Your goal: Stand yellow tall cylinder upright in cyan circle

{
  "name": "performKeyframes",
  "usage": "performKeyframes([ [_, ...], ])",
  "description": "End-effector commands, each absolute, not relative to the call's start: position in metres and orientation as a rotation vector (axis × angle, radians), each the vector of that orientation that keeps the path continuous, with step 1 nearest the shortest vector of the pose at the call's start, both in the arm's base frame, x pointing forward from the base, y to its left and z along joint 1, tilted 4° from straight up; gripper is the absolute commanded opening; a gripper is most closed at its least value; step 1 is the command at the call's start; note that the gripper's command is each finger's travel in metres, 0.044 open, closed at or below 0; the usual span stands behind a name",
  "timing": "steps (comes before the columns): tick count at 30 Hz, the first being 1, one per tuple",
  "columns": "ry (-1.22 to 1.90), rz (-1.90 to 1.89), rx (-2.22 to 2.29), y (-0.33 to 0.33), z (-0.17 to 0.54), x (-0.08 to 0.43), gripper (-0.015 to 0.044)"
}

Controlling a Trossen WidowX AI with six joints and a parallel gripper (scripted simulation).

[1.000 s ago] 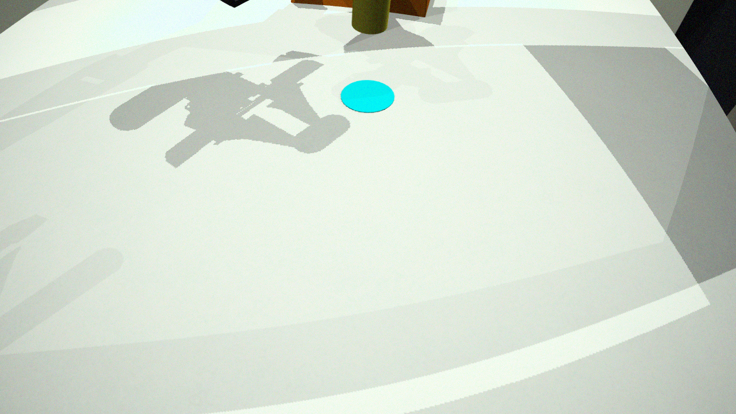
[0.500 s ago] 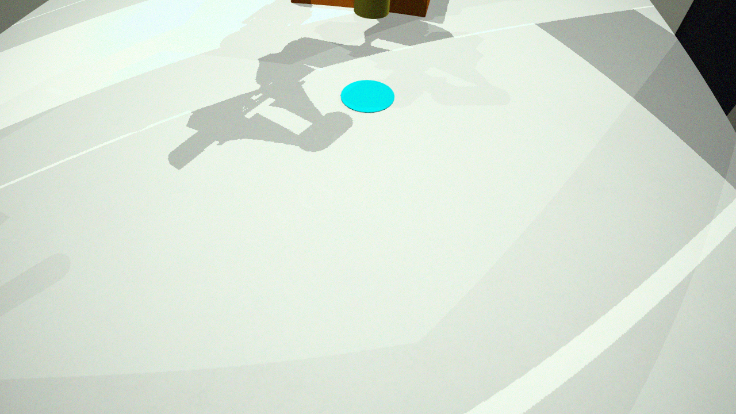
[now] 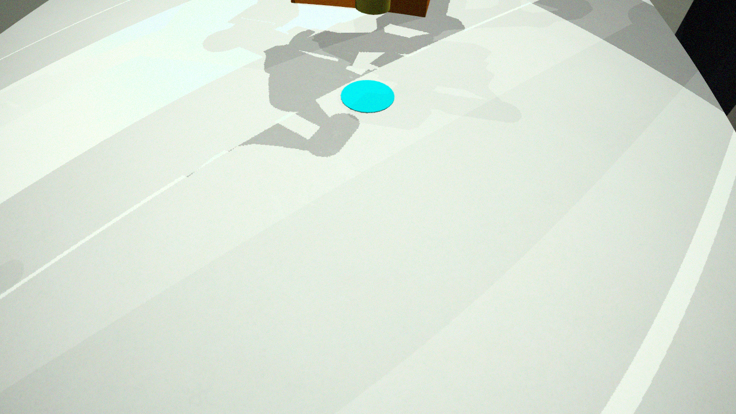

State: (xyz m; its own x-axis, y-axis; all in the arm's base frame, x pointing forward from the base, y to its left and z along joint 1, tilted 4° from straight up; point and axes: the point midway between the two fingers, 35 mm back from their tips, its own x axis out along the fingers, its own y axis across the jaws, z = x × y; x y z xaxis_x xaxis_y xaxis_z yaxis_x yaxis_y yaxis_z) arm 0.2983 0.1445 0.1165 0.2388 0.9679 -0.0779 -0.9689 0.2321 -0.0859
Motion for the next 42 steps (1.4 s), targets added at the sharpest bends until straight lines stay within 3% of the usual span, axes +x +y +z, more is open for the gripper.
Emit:
performKeyframes([
  [1,0.008,1.334,-0.123,0.145,0.117,0.298,0.0105],
  [42,0.009,1.334,-0.122,0.144,0.027,0.304,0.0105],
])
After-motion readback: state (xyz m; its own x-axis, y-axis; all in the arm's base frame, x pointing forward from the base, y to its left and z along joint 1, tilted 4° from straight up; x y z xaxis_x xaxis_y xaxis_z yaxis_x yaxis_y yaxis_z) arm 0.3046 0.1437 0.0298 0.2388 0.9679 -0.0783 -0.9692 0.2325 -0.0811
